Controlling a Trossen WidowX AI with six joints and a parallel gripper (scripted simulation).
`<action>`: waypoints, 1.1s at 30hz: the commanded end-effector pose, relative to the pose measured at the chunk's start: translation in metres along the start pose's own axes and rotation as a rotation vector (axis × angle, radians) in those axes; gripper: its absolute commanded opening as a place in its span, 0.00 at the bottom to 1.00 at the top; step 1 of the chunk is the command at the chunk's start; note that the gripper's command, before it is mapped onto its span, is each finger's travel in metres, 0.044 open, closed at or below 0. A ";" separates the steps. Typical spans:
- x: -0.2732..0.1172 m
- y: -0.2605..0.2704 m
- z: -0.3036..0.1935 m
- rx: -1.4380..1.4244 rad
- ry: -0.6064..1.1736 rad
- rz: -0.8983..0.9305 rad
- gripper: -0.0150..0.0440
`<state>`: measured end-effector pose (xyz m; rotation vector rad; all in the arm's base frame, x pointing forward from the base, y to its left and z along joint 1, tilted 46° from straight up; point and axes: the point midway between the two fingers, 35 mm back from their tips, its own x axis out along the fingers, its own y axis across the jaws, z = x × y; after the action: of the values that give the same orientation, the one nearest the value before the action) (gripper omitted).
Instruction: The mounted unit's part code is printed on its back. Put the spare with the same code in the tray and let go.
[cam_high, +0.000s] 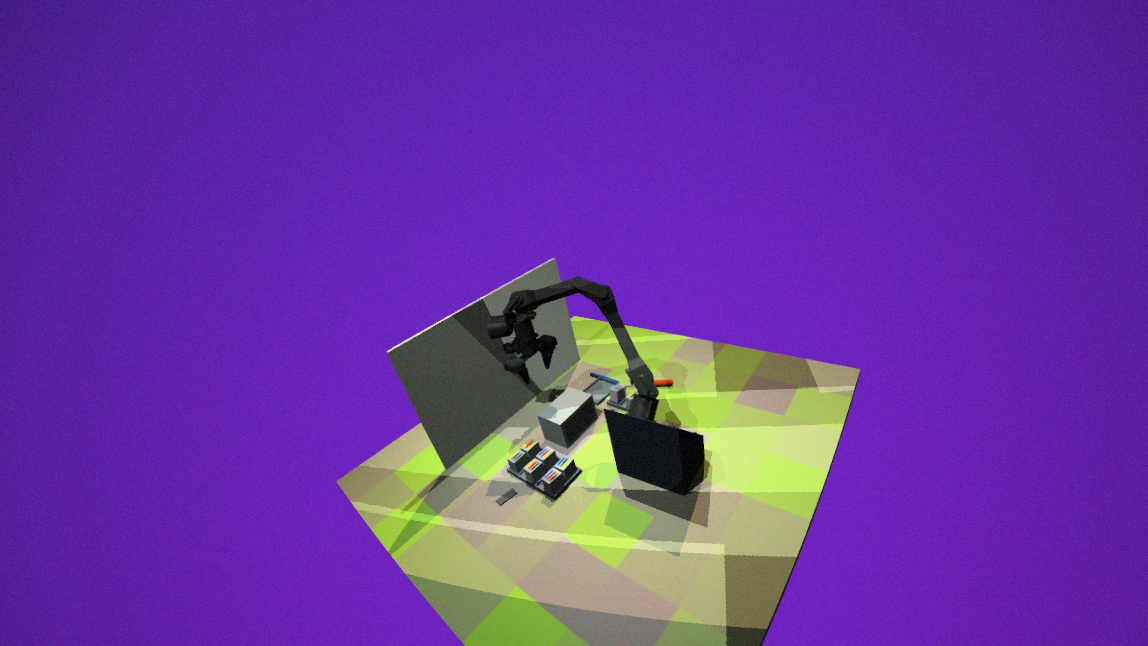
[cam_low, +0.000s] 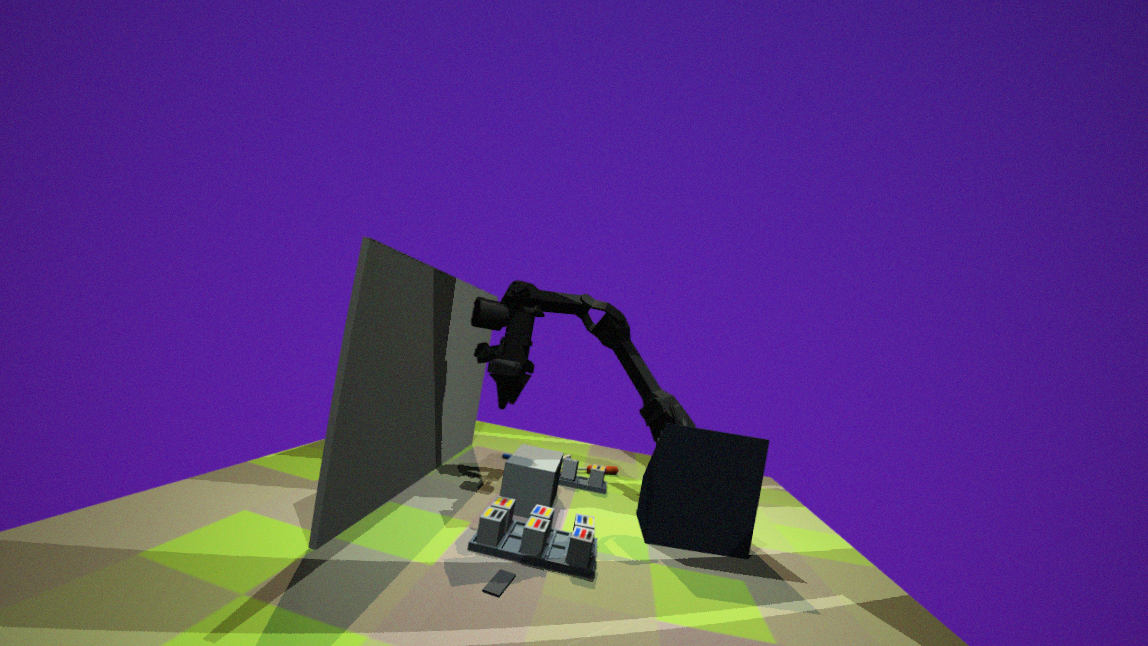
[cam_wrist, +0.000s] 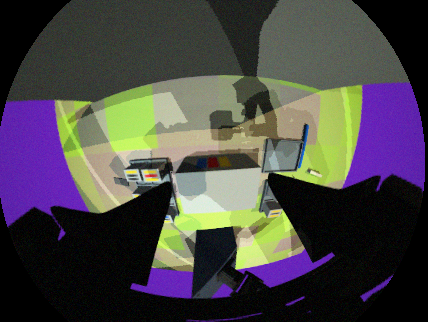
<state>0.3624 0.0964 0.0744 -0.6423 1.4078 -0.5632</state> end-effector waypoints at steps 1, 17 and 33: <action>-0.003 -0.005 0.002 0.003 -0.011 -0.018 1.00; 0.055 -0.006 0.003 0.004 -0.012 -0.020 1.00; 0.055 0.125 -0.087 -1.109 -0.012 -0.002 1.00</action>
<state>0.3177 0.1170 -0.0255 -1.2049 1.5902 -0.0303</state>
